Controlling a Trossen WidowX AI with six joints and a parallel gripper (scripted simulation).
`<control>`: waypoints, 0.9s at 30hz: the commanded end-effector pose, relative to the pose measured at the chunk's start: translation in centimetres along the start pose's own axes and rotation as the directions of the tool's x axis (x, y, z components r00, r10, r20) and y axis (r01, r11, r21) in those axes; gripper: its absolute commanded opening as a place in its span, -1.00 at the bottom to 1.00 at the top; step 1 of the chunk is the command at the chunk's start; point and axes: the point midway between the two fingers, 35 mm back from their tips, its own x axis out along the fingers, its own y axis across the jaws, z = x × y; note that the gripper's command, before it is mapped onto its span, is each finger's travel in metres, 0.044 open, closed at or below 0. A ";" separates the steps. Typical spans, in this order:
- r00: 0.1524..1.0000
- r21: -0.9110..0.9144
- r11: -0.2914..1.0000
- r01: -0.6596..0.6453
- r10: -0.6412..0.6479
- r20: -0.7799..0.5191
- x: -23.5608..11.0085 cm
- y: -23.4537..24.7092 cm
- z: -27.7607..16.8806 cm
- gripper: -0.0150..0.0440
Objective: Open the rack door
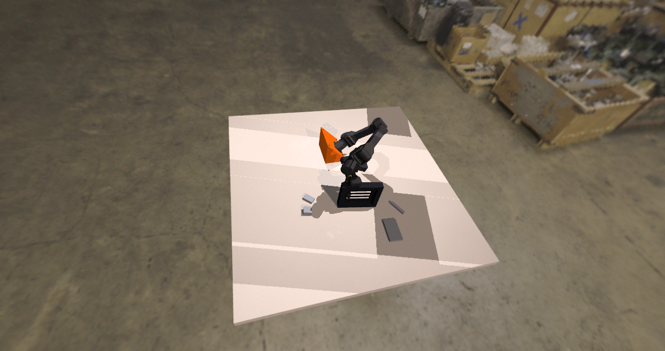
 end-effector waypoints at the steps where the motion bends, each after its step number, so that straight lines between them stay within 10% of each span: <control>1: 1.000 -0.006 1.000 0.006 -0.006 0.002 -0.1 -0.1 0.0 0.31; 27: 1.000 -0.006 1.000 0.006 -0.006 0.002 -0.1 -0.1 0.0 -0.28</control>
